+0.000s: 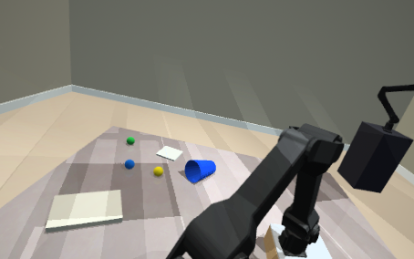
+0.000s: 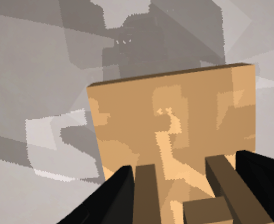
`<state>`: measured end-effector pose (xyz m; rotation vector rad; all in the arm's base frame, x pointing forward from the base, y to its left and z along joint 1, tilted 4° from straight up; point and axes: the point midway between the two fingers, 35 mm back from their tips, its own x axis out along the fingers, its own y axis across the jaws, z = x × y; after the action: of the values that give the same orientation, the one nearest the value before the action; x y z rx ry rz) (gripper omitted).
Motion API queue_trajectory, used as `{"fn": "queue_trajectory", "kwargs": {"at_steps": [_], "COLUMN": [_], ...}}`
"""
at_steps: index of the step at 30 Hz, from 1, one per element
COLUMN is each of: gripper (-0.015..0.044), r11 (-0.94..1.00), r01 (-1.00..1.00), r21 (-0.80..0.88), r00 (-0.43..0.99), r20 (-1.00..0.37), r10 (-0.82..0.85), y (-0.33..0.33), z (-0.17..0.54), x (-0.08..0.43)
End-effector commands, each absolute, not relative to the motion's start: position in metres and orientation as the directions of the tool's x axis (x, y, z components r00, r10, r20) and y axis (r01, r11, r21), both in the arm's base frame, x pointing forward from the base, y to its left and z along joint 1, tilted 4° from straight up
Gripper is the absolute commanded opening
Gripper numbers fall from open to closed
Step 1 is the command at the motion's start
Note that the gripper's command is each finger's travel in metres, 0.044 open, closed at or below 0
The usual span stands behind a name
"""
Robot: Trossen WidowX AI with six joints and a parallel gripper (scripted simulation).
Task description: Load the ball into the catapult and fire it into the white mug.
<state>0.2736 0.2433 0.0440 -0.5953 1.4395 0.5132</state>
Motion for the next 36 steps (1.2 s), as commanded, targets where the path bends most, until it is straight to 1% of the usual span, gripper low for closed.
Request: {"fn": "queue_trajectory", "kwargs": {"at_steps": [1,31,36], "gripper": [0.0,0.0,0.0], "r11": [0.756,0.755,0.757], "r01": [-0.651,-0.652,-0.65], "r21": [-0.068,-0.068,-0.069], "r00": [0.075,0.073,0.073], "r20": [-0.997,-0.997,-0.997], "r10": [-0.025,-0.028,-0.028], "y": [0.244,0.242,0.243], "z": [0.048,-0.001,0.004], "x": [0.275,0.278,0.278]}}
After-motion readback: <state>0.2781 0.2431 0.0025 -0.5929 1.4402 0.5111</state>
